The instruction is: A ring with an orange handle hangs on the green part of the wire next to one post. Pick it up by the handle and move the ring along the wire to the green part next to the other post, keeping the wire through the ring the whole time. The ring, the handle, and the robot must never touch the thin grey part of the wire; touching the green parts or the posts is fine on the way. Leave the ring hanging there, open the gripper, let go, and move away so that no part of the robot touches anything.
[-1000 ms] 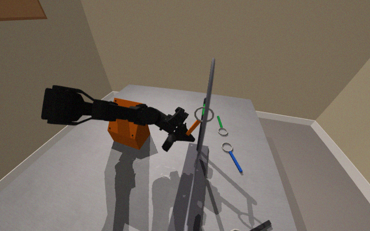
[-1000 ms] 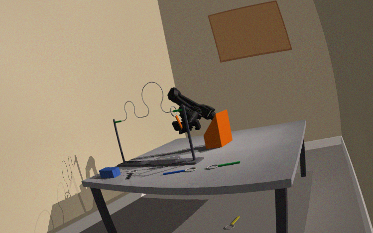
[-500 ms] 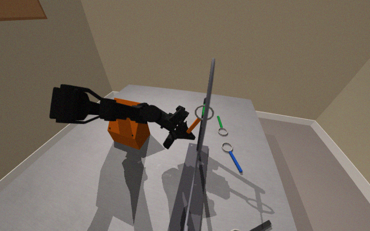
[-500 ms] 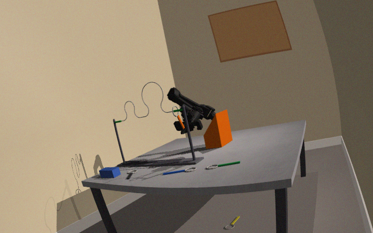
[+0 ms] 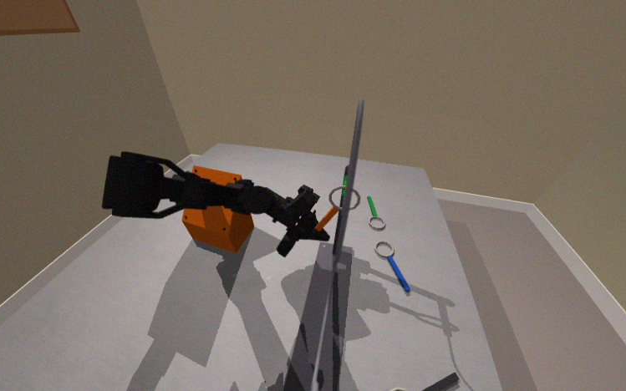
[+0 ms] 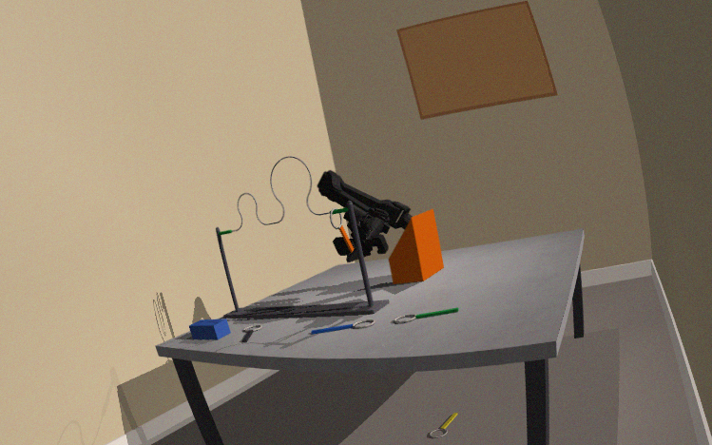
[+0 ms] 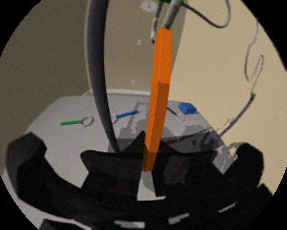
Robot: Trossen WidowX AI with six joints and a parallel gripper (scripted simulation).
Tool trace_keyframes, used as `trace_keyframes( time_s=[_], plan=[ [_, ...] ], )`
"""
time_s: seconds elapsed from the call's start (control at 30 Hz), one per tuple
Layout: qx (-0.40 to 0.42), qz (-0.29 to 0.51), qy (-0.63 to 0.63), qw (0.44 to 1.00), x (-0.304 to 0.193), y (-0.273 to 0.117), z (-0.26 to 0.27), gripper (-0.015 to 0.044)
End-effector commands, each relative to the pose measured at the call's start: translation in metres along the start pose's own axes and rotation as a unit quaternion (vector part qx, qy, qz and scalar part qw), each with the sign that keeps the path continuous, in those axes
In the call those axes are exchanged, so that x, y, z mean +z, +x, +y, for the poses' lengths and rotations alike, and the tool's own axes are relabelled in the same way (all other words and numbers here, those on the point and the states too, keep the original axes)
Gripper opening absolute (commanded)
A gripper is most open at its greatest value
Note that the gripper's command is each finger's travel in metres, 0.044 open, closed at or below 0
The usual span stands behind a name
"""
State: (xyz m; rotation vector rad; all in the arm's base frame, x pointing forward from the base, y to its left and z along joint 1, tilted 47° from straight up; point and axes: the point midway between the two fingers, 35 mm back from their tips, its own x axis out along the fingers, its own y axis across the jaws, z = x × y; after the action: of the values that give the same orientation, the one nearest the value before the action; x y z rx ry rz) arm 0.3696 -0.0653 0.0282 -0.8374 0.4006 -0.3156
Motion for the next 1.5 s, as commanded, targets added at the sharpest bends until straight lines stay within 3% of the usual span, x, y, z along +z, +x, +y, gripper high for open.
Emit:
trace_keyframes(
  time_s=[0.0,0.4,0.8,1.23,1.47],
  plan=[
    [0.001,-0.002,-0.002,1.000,-0.001,0.001,0.001,-0.0150],
    [0.001,-0.002,-0.002,1.000,-0.001,0.001,0.001,-0.0150],
    [0.001,-0.001,0.001,1.000,0.000,-0.002,0.001,0.0160],
    [0.001,0.003,0.012,1.000,-0.001,-0.047,0.001,0.0160],
    [0.001,0.003,0.012,1.000,-0.001,-0.049,0.001,0.0160]
  ],
)
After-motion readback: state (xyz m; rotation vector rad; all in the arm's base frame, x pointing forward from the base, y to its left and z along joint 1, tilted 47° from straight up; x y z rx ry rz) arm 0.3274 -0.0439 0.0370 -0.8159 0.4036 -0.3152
